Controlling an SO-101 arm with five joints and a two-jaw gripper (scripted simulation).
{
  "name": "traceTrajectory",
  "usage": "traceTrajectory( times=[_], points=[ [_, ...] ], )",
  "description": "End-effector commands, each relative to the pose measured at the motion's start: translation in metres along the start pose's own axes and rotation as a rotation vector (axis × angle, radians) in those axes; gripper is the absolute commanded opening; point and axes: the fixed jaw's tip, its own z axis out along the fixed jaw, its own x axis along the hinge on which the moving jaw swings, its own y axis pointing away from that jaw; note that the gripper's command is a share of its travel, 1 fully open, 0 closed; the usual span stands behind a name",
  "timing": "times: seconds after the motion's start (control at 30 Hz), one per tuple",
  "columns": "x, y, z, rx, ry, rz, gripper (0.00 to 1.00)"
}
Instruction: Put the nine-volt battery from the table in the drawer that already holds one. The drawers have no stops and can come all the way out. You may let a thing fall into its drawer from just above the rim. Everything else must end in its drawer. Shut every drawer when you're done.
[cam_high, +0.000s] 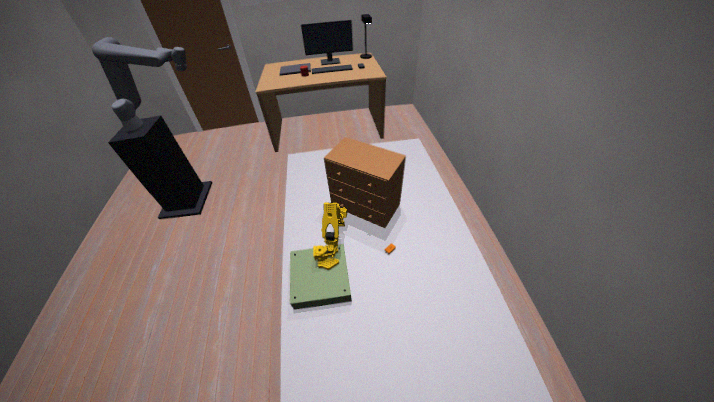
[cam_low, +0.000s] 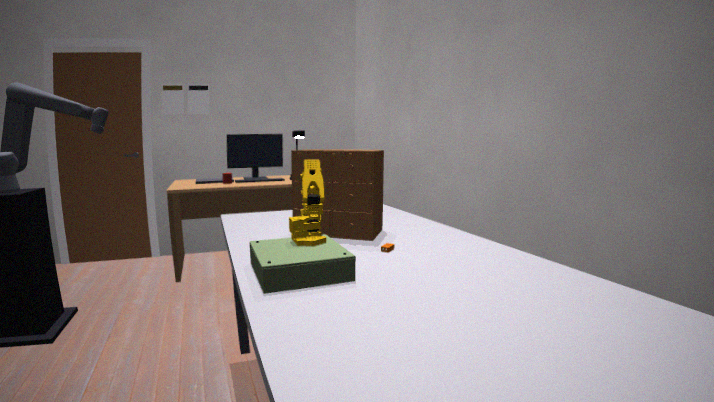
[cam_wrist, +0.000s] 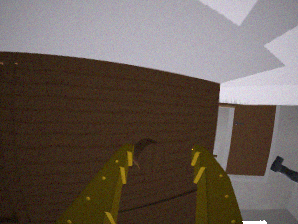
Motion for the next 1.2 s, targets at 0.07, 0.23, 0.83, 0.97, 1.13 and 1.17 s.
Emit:
traceTrajectory(
  times=[0.07,0.23,0.83,0.97,1.13,1.17],
  points=[
    [-0.003,-0.009,-0.011,0.027,0.013,-0.002,0.21],
    [-0.008,-0.014,-0.02,0.043,0.014,-0.004,0.21],
    [-0.015,-0.02,-0.035,0.069,0.015,-0.008,0.21],
    [-0.008,-0.021,-0.041,0.071,0.032,-0.012,0.21],
    [0.008,-0.022,-0.055,0.078,0.074,-0.022,0.21],
    [0.01,-0.022,-0.058,0.079,0.083,-0.024,0.21]
  ],
)
